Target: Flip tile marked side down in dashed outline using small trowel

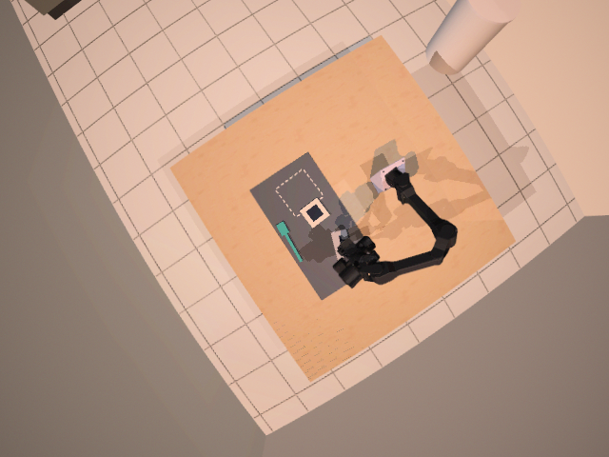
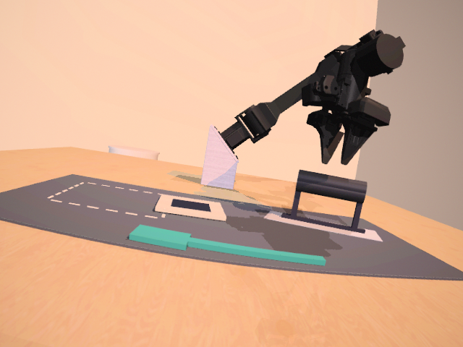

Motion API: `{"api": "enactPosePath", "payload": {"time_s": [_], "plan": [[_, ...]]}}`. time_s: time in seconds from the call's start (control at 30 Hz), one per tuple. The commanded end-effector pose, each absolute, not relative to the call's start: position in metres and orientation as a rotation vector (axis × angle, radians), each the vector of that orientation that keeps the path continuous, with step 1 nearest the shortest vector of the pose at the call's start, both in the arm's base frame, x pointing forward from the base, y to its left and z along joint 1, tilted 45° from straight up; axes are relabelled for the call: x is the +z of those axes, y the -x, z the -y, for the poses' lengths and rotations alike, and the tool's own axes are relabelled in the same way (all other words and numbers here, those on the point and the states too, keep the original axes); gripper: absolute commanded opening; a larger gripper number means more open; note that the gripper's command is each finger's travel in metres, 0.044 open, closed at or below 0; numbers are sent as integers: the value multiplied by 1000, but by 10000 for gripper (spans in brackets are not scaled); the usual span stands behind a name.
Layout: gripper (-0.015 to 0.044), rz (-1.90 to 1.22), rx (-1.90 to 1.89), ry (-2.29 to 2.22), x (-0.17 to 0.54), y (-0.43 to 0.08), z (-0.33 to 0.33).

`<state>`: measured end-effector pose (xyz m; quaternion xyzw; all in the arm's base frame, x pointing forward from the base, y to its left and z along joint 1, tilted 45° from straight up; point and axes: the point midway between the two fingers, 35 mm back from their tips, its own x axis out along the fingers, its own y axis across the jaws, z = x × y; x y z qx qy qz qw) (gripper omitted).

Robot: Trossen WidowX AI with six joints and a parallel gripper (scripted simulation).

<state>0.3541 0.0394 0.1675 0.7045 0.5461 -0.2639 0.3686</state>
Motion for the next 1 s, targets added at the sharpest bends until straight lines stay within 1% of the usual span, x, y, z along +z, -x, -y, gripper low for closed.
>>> {"api": "enactPosePath", "payload": {"time_s": [0.0,0.97], "plan": [[300,-1369,-573,-1680,163,-352,-40],[300,-1107,-55,-846,152,-341,-52]]}}
